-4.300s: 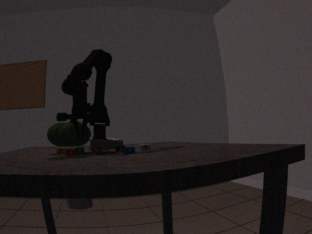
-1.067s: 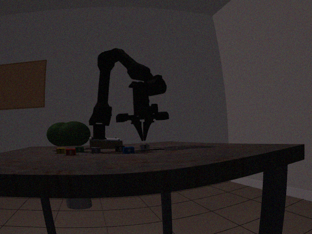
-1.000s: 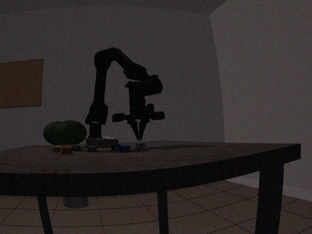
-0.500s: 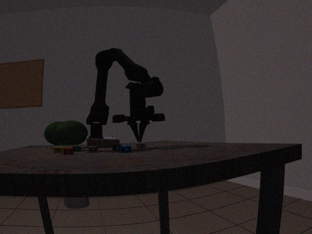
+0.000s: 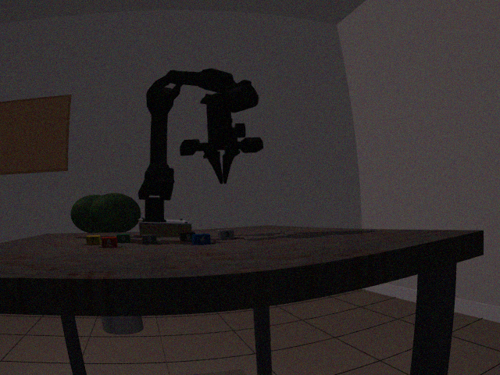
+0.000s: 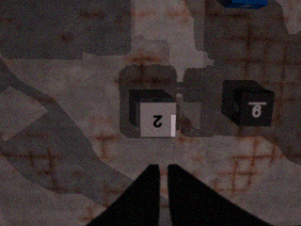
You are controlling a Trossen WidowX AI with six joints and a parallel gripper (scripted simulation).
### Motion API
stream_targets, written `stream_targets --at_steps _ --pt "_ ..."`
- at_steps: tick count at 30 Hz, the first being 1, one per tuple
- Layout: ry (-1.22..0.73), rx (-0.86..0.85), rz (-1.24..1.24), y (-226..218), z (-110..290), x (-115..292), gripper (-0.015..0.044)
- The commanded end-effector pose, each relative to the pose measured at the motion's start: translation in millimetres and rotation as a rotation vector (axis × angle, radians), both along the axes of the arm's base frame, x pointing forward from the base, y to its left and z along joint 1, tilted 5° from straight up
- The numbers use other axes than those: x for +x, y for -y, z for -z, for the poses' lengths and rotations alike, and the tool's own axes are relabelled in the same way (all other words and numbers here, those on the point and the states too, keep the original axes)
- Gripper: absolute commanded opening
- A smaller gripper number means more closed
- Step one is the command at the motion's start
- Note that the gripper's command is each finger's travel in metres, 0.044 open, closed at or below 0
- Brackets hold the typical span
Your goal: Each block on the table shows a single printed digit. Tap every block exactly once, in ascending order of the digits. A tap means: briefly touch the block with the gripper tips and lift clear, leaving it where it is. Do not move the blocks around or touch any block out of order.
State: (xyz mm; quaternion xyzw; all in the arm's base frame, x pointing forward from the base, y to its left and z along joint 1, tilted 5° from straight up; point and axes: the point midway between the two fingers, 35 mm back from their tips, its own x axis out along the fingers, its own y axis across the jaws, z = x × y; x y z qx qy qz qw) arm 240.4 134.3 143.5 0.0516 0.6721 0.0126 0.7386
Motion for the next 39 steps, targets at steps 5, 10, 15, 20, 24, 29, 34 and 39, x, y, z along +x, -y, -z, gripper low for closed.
stream_targets --at_steps 5,10,15,20,24,29,34,39 --pt "-0.015 -0.021 -0.002 53.2 0.6 20.4 0.0020" --pt "-0.015 -0.028 -0.002 115.4 3.9 32.8 0.0020" --pt "-0.013 -0.032 -0.001 176.4 7.0 30.8 0.0020" --pt "-0.012 -0.032 -0.001 184.4 10.1 30.2 0.0020" --pt "-0.012 -0.031 -0.001 181.8 64.6 36.9 0.0020" --pt "-0.012 -0.031 -0.001 179.8 88.1 36.1 0.0020" --pt "-0.012 -0.031 -0.001 179.7 90.5 36.4 0.0020" --pt "-0.012 -0.031 -0.001 179.3 98.5 37.4 0.0020"
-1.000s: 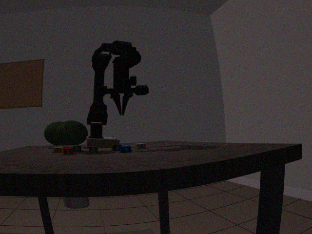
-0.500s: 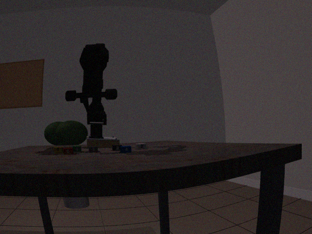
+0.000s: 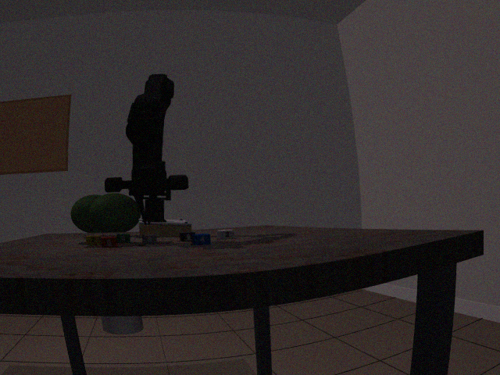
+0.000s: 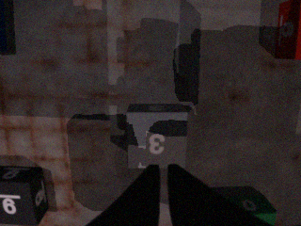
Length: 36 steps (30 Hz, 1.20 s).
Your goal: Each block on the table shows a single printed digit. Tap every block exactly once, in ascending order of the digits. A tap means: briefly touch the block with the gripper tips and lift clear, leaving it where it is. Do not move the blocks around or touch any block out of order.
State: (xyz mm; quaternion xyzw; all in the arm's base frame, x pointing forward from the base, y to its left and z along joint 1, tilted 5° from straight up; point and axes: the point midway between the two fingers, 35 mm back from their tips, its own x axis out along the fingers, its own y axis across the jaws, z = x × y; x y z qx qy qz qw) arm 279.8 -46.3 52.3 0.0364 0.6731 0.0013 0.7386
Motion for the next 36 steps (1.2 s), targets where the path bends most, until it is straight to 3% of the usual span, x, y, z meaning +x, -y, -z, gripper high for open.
stream_targets --at_steps 1,18,21,26,32,36 --pt "-0.010 0.006 0.003 -1.5 8.9 -1.8 0.0020" --pt "-0.010 0.007 0.003 -2.6 27.0 -0.8 0.0020" --pt "-0.009 0.006 0.002 -0.9 0.4 -2.6 0.0020" --pt "-0.010 0.006 0.003 -0.6 -5.6 -3.0 0.0020" --pt "-0.010 0.006 0.003 3.8 -81.0 -9.1 0.0020" --pt "-0.010 0.006 0.003 3.8 -83.7 -9.8 0.0020"
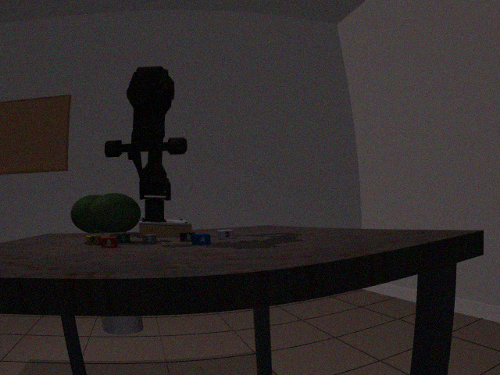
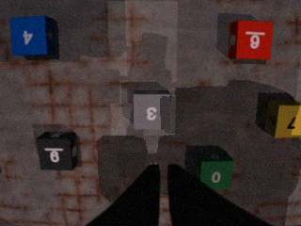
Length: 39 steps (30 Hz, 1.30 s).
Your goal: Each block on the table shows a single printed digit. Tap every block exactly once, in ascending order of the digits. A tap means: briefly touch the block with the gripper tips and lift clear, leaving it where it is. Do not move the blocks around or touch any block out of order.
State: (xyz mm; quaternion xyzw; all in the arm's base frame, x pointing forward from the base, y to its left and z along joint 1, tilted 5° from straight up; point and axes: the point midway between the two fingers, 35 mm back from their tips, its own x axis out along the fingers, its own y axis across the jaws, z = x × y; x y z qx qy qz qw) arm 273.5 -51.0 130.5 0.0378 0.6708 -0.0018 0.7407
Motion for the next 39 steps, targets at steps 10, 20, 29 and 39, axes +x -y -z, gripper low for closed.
stream_targets --at_steps 10,20,29,39 --pt "-0.009 0.019 -0.004 -103.9 -19.8 67.6 0.0020" --pt "-0.009 0.020 -0.004 -111.5 50.2 76.1 0.0020" --pt "-0.009 0.020 -0.004 -112.1 61.7 75.9 0.0020" --pt "-0.009 0.020 -0.004 -113.2 77.2 77.5 0.0020"
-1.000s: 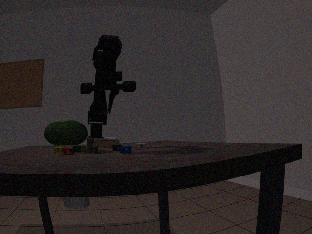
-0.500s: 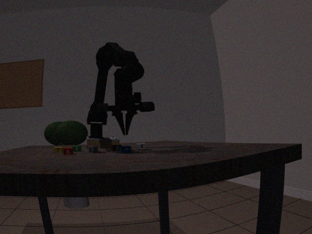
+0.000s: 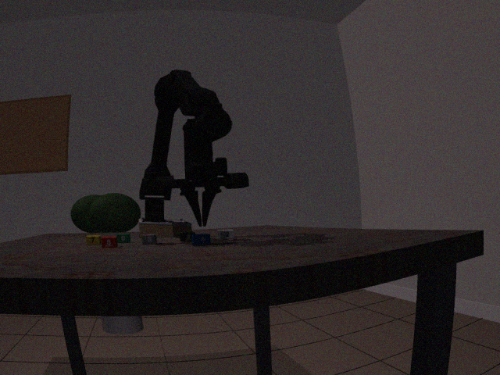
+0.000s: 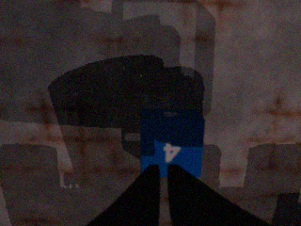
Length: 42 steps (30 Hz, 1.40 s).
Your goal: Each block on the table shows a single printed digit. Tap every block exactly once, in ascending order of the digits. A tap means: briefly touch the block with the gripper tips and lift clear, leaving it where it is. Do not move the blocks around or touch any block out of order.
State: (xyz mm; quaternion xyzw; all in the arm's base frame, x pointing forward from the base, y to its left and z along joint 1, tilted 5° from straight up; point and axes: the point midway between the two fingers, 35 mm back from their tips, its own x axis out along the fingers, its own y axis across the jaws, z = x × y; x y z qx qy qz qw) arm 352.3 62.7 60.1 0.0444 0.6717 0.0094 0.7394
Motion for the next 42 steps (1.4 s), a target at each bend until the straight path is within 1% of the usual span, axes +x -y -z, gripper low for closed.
stream_targets --at_steps 1,8,14,17,23,24,27,29,34,36,42 --pt "-0.007 -0.005 0.004 0.5 8.5 -1.1 0.0020" --pt "-0.007 -0.005 0.004 -0.2 19.2 -0.5 0.0020" --pt "-0.007 -0.005 0.004 -0.3 20.2 -0.5 0.0020" --pt "-0.006 -0.005 0.003 1.4 -6.3 -2.5 0.0020" --pt "-0.007 -0.005 0.004 1.9 -12.3 -2.9 0.0020" --pt "-0.007 -0.005 0.004 2.3 -20.2 -2.6 0.0020" --pt "-0.006 -0.006 0.004 5.3 -66.4 -5.6 0.0020" --pt "-0.006 -0.006 0.004 7.0 -87.6 -9.6 0.0020" --pt "-0.007 -0.006 0.005 9.8 -90.1 -9.6 0.0020" --pt "-0.007 -0.007 0.012 30.2 -89.1 -5.3 0.0020" --pt "-0.009 -0.009 0.047 128.8 -84.0 -1.6 0.0020"
